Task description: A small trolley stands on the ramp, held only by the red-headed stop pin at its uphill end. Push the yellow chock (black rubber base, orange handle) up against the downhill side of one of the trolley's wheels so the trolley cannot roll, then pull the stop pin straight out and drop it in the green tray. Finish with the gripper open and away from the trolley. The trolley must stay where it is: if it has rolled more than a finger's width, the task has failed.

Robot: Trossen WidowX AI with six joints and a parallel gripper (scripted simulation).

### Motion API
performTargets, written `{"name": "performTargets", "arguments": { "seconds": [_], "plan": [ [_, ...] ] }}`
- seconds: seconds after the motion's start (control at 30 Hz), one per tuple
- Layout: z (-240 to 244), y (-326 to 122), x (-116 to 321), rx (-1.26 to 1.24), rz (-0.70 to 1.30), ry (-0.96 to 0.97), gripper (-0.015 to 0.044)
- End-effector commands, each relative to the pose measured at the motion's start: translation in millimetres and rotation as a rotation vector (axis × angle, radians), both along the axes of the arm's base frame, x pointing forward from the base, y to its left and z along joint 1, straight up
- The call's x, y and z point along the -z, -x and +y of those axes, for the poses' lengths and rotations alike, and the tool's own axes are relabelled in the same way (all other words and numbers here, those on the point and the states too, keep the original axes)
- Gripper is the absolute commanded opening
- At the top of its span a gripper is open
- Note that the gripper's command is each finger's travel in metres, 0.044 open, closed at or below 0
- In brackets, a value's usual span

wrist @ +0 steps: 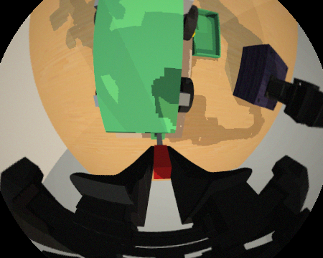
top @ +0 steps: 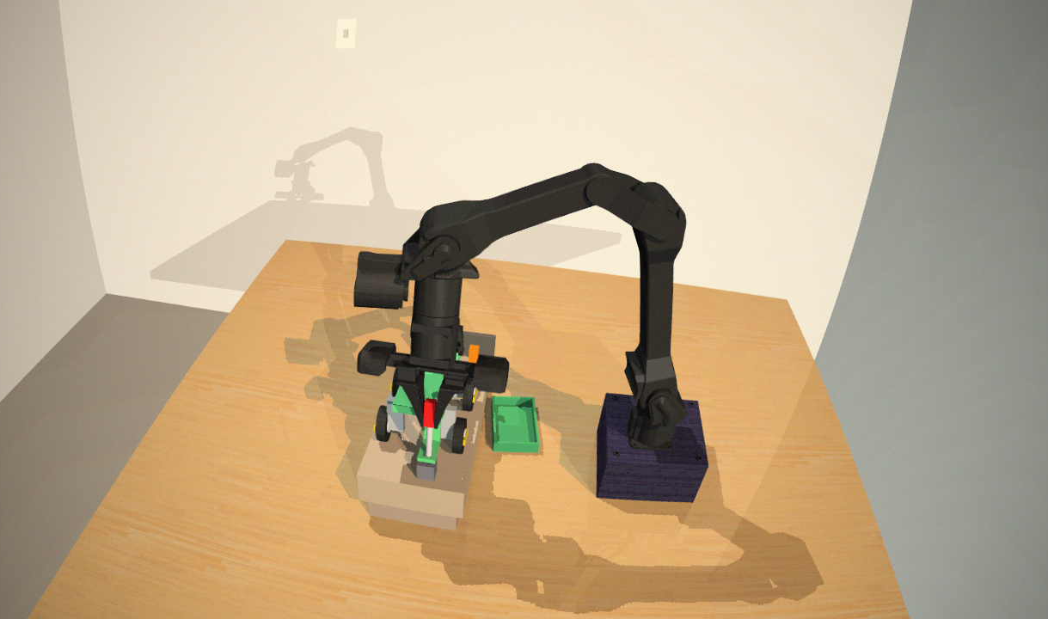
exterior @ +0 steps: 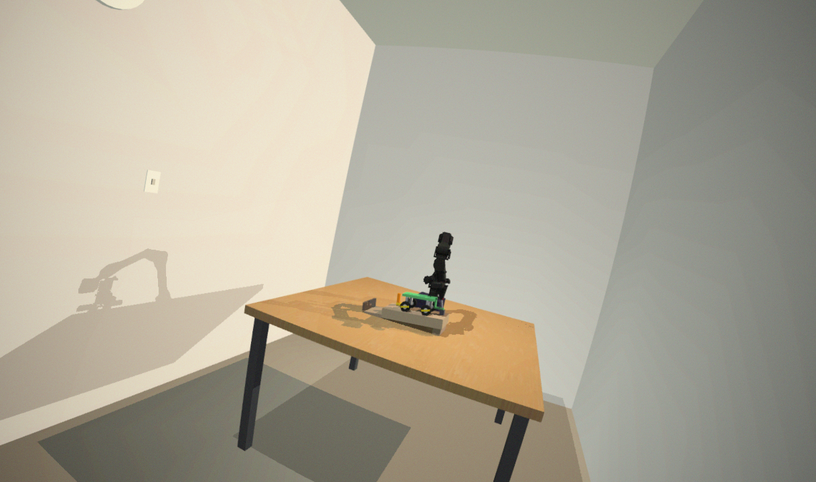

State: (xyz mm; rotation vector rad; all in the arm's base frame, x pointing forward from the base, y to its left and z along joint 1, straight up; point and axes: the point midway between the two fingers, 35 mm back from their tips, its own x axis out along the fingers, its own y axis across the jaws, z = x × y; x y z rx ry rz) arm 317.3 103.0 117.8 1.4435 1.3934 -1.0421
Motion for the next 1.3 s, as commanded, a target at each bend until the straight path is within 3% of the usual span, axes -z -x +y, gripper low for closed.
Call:
{"name": "performTargets", "arguments": {
  "seconds": [0.0, 1.0, 1.27],
  "plan": [
    [0.9, -0.6, -4.8, -0.004, -0.004, -0.008, 0.0],
    [32.1, -1.3, -18.6, -0.004, -0.004, -0.011, 0.0],
    [31.9, 23.1, -16.8, -0.004, -0.001, -0.011, 0.0]
  ]
}}
